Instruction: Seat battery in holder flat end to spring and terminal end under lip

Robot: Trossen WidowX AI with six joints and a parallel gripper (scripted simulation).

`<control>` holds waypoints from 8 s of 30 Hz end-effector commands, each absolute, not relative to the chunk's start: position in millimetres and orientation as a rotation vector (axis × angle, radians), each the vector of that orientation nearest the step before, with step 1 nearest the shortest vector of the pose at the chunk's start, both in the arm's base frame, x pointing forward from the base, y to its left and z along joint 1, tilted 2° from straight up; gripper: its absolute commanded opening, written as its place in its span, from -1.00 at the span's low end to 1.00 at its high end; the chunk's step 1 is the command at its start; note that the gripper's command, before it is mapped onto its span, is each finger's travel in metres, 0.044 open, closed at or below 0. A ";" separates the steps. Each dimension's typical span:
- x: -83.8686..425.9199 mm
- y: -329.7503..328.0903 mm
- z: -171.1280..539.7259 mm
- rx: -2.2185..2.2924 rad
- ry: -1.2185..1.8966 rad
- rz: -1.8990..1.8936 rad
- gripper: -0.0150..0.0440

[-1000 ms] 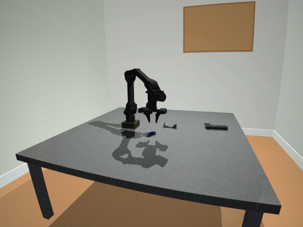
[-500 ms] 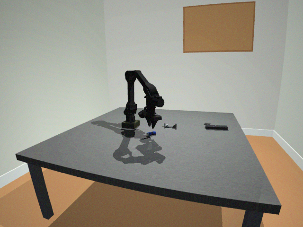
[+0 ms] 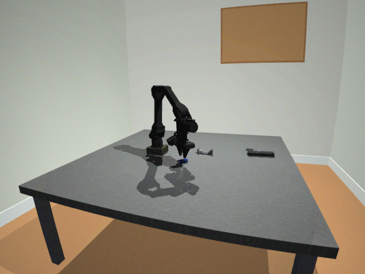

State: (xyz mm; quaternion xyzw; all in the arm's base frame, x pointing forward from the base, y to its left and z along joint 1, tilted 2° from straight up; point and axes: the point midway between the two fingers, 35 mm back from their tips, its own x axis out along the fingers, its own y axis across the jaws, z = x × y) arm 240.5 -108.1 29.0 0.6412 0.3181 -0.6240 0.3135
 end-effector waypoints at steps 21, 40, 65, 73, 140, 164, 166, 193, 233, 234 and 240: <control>237.2 -105.7 -6.3 1.689 0.845 -1.658 0.12; 237.7 -107.0 37.3 1.689 0.845 -1.658 -0.25; 294.9 -1.0 63.7 0.727 1.450 -0.681 -0.25; 304.2 54.1 72.5 0.290 1.545 -0.242 -0.25; 307.0 102.5 25.4 -0.030 1.142 0.098 -0.25; 298.3 101.5 18.1 -0.021 1.047 0.099 -0.25; 296.4 101.4 17.7 -0.021 1.047 0.099 -0.25; 282.8 100.3 14.6 -0.027 1.093 0.103 -0.25; 292.2 102.1 9.3 -0.056 1.324 0.097 -0.25; 292.3 102.2 9.2 -0.057 1.329 0.097 -0.25; 293.2 102.2 8.7 -0.060 1.365 0.095 -0.25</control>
